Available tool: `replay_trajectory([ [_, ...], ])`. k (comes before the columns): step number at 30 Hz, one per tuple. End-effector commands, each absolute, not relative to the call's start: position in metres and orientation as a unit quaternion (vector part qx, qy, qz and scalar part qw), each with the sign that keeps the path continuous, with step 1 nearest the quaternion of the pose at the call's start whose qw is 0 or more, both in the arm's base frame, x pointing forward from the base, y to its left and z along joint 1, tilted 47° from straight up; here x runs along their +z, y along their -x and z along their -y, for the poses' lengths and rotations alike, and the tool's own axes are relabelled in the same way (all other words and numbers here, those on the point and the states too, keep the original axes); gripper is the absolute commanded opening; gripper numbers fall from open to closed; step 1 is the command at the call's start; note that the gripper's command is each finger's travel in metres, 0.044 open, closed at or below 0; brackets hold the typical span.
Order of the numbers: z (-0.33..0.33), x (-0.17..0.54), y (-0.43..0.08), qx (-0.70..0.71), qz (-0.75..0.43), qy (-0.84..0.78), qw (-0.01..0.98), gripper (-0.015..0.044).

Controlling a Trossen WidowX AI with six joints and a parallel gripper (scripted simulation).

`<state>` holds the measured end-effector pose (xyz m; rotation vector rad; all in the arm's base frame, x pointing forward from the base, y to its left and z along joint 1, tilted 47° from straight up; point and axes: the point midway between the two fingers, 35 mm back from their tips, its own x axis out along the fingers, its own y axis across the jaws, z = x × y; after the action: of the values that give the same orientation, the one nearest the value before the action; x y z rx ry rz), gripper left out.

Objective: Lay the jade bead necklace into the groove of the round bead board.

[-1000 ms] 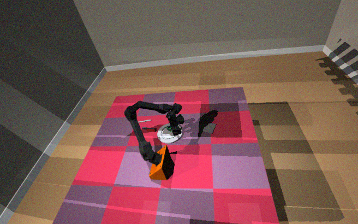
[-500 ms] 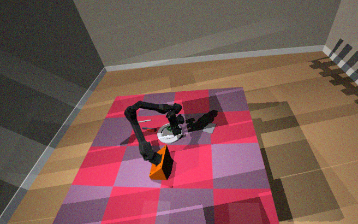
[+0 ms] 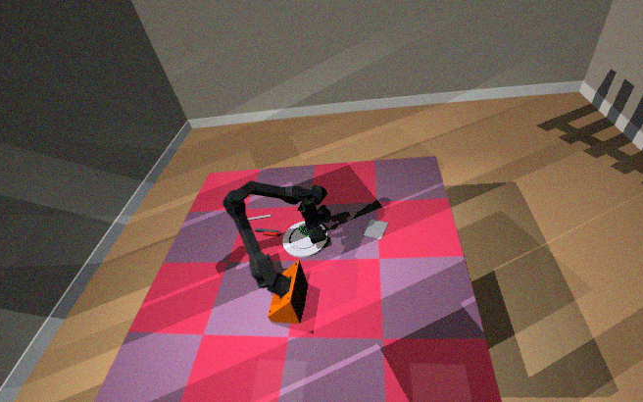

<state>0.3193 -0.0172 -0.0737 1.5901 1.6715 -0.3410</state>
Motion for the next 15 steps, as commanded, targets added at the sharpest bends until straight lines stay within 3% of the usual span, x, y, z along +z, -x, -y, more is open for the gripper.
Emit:
replay_trajectory([
  [1,0.018,-0.073,-0.320,-0.134,-0.658,-0.627,0.394,0.0000],
  [15,0.027,-0.077,-0.306,-0.135,-0.658,-0.629,0.391,0.0000],
])
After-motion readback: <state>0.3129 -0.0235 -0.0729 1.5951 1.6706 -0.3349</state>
